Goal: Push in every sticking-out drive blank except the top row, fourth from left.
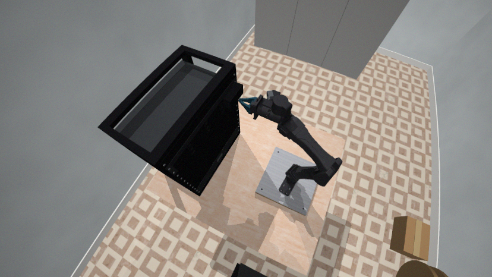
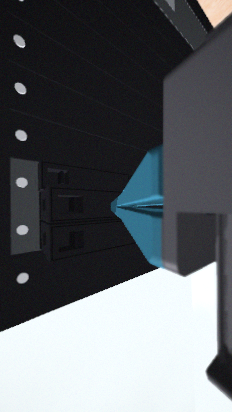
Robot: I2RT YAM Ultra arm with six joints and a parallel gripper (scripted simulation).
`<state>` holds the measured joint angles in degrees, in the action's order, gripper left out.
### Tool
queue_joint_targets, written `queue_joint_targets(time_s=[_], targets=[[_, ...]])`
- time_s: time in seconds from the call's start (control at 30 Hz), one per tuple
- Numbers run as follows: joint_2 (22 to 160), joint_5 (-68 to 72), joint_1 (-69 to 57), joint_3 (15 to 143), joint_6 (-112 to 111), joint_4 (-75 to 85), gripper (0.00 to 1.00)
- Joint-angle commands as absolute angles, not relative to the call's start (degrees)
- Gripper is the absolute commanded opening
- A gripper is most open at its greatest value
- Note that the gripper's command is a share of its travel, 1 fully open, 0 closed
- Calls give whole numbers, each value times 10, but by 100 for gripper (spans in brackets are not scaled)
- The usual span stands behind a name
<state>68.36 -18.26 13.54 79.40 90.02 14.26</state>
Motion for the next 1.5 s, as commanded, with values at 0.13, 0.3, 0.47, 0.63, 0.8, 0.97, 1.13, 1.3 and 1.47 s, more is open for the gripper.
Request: queue_joint_targets(time_s=[0.13,0.3,0.47,0.63,0.8,0.97,1.13,1.3,1.47], targets=[[683,-178,131,813,898,137,0],[701,-173,124,814,898,123,0],[707,-170,121,815,899,118,0],[707,-169,121,815,899,118,0],[711,-169,120,818,899,117,0],[723,-166,117,827,899,115,0],[727,-166,117,831,899,115,0],[727,-166,117,831,899,115,0],[727,-166,117,831,899,115,0]])
